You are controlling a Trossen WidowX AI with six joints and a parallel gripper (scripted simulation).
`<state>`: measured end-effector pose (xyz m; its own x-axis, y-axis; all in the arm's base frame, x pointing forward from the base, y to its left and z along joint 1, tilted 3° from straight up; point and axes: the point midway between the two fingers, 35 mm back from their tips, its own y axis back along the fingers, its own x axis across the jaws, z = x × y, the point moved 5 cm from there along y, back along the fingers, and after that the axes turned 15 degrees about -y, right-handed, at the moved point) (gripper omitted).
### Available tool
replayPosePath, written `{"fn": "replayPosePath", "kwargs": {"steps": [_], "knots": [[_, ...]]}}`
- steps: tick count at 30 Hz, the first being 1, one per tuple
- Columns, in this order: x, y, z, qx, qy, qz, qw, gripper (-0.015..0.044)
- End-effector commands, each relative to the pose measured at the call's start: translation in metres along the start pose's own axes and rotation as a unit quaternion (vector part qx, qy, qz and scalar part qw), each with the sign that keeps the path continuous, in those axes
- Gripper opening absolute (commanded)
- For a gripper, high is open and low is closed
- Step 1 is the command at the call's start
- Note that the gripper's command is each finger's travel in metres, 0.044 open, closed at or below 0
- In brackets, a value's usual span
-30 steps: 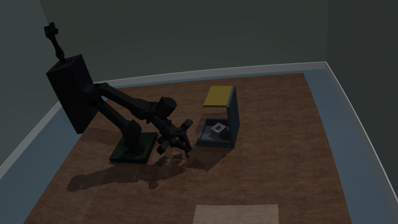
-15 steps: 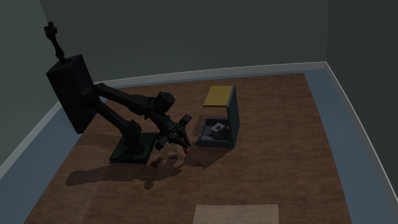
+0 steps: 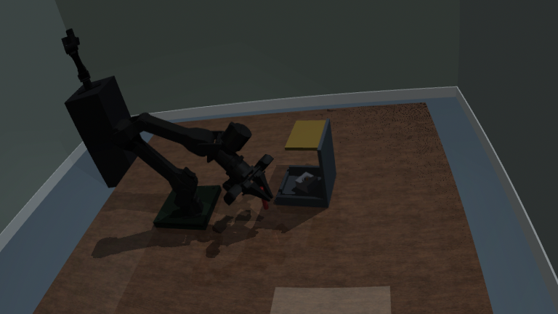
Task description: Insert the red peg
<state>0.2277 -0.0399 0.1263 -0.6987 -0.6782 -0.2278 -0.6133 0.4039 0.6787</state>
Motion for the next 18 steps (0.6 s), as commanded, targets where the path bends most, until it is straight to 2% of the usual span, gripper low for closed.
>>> {"fn": "replayPosePath", "kwargs": {"steps": [1,18], "knots": [[-0.008,0.0,-0.001,0.0,-0.001,-0.001,1.0,0.0],[-0.04,0.003,0.006,-0.007,0.008,-0.013,1.0,0.0]]}}
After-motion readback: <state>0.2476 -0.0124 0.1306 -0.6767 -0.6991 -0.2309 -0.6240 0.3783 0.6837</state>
